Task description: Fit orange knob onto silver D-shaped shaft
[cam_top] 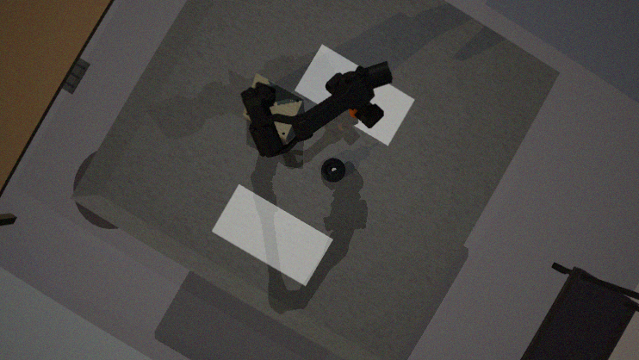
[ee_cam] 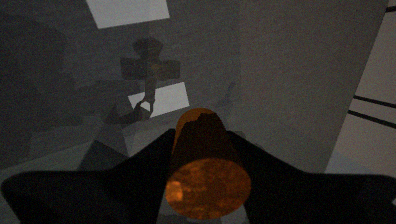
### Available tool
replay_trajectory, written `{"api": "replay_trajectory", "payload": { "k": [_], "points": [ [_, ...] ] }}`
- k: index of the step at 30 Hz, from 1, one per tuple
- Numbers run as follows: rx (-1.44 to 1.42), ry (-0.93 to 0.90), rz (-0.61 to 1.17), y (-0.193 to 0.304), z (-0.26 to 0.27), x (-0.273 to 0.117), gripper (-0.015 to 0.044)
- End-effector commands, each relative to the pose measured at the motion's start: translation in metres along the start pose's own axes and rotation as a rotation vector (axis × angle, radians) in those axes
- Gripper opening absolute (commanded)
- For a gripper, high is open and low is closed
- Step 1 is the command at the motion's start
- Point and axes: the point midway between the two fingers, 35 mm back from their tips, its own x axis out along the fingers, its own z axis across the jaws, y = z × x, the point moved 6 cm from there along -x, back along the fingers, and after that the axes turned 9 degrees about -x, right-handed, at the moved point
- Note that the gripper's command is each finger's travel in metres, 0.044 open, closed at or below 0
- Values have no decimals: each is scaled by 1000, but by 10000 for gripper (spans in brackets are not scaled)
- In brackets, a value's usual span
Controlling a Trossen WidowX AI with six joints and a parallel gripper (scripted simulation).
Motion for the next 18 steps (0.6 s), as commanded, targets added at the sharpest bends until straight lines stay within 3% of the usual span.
{"api": "replay_trajectory", "payload": {
  "k": [1,7,18],
  "points": [
    [-1,-87,-21,0,-7,6,0],
    [-1,-235,-44,2,-18,21,0],
    [2,-242,-49,-5,-13,70,0]
  ]
}}
